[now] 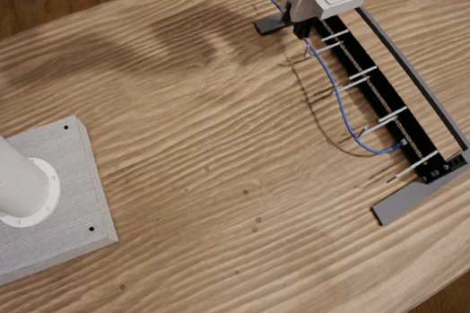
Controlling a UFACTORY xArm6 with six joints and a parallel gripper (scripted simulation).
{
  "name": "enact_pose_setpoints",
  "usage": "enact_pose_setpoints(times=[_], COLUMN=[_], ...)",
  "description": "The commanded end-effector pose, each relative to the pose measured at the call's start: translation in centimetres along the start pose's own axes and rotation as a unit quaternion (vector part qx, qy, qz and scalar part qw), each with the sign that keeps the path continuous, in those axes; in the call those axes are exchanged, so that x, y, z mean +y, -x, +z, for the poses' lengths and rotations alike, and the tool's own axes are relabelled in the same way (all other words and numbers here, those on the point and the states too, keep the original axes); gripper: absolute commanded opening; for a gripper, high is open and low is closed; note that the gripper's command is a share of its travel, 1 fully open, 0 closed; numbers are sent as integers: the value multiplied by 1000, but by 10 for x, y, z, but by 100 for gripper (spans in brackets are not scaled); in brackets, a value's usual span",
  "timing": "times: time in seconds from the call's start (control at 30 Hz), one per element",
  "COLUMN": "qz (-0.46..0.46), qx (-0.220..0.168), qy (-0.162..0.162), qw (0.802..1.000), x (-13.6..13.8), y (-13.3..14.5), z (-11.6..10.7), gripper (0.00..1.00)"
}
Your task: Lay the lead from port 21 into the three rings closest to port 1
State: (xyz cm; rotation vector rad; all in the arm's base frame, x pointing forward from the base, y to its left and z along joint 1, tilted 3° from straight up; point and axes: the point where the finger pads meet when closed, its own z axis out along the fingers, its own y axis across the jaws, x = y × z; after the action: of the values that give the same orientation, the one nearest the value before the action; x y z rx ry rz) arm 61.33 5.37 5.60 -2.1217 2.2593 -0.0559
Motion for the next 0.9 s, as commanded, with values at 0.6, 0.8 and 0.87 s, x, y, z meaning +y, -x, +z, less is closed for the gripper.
enact_pose_setpoints(times=[0.6,0.8,0.87], qz=[0,0,0], qx=[0,0,0], qy=[-3,-3,-3], qw=[1000,1000,1000], x=[-30,-36,-36], y=[0,0,0], z=[-3,-3,-3], gripper=[0,0,0])
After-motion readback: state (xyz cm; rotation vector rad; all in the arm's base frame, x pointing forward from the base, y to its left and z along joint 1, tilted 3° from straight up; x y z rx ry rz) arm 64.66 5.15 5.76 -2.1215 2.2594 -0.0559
